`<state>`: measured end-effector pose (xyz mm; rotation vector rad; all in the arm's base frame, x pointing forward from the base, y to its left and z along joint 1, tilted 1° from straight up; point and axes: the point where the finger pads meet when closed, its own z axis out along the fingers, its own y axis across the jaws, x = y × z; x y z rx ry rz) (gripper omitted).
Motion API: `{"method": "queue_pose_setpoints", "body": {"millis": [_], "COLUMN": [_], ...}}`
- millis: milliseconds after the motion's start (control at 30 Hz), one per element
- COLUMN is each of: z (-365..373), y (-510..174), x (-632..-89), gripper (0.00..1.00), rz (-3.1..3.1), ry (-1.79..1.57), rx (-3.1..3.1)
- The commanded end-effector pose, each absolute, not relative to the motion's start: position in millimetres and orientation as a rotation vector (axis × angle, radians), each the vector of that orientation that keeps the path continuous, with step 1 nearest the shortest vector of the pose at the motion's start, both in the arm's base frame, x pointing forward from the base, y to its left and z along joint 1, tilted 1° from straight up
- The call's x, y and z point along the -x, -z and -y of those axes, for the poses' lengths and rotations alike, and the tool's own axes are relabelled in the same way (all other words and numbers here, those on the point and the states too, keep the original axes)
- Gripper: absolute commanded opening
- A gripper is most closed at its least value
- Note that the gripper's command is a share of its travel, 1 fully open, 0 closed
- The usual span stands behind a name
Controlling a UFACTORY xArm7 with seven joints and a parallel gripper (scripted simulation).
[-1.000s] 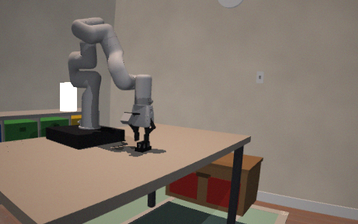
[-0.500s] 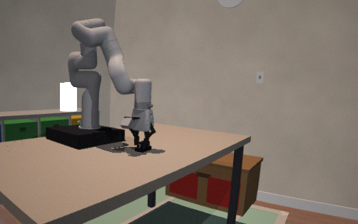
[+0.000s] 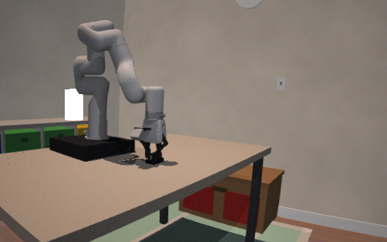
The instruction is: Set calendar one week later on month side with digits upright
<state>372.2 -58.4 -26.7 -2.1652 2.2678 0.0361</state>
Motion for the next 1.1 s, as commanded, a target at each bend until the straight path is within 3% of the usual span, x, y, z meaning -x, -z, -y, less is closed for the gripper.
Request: {"method": "queue_pose_setpoints", "body": {"millis": [0, 767, 800, 1067], "z": [58.7, 58.7, 58.7, 58.7], "y": [25.9, 25.9, 25.9, 25.9], "x": [-373.4, -373.4, -373.4, -373.4], "gripper": [0.49, 0.49, 0.29, 0.29], "rz": [-2.267, -2.267, -2.267, -2.267], "ry": [-0.032, -0.032, -0.032, -0.032], "rx": [2.165, 2.165, 2.165, 2.165]}}
